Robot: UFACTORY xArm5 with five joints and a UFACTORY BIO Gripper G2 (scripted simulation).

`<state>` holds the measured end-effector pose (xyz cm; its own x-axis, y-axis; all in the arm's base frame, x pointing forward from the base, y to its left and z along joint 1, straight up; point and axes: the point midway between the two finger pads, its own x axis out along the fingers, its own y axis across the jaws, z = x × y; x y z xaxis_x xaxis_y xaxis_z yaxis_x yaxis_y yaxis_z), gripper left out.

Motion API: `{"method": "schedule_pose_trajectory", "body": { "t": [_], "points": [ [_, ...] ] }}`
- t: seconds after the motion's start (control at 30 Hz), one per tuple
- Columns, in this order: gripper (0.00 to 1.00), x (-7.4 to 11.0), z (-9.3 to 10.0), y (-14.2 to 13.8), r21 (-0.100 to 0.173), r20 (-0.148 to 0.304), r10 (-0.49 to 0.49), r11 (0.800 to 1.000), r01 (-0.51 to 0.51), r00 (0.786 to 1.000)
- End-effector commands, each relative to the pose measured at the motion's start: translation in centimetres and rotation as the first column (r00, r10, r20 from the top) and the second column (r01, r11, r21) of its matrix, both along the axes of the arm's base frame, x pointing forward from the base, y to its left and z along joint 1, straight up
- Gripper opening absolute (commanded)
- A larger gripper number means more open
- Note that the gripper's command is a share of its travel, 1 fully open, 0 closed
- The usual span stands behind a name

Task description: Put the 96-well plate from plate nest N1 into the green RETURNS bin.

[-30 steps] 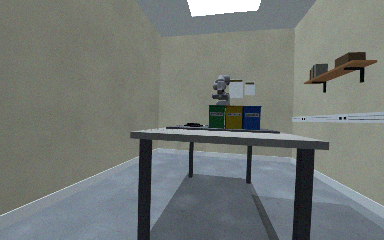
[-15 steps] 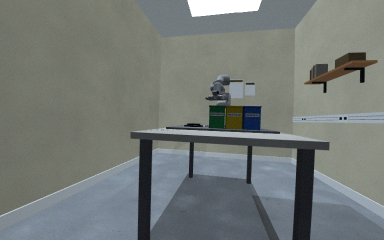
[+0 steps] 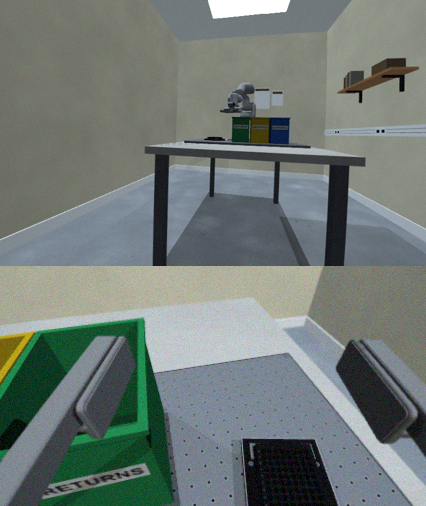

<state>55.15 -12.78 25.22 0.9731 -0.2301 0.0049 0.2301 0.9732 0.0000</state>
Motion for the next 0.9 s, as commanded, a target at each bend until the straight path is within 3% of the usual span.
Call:
{"method": "schedule_pose_trajectory", "body": {
  "t": [0.0,0.47,0.87],
  "points": [
    [0.37,0.6,-0.2,-1.7,-0.003,0.005,0.003,1.0,-0.003,1.0],
    [0.37,1.8,-1.9,-8.4,-0.004,0.005,0.003,1.0,-0.003,1.0],
    [0.37,2.0,-2.3,-9.9,-0.003,0.005,0.003,1.0,-0.003,1.0]
  ]
}}
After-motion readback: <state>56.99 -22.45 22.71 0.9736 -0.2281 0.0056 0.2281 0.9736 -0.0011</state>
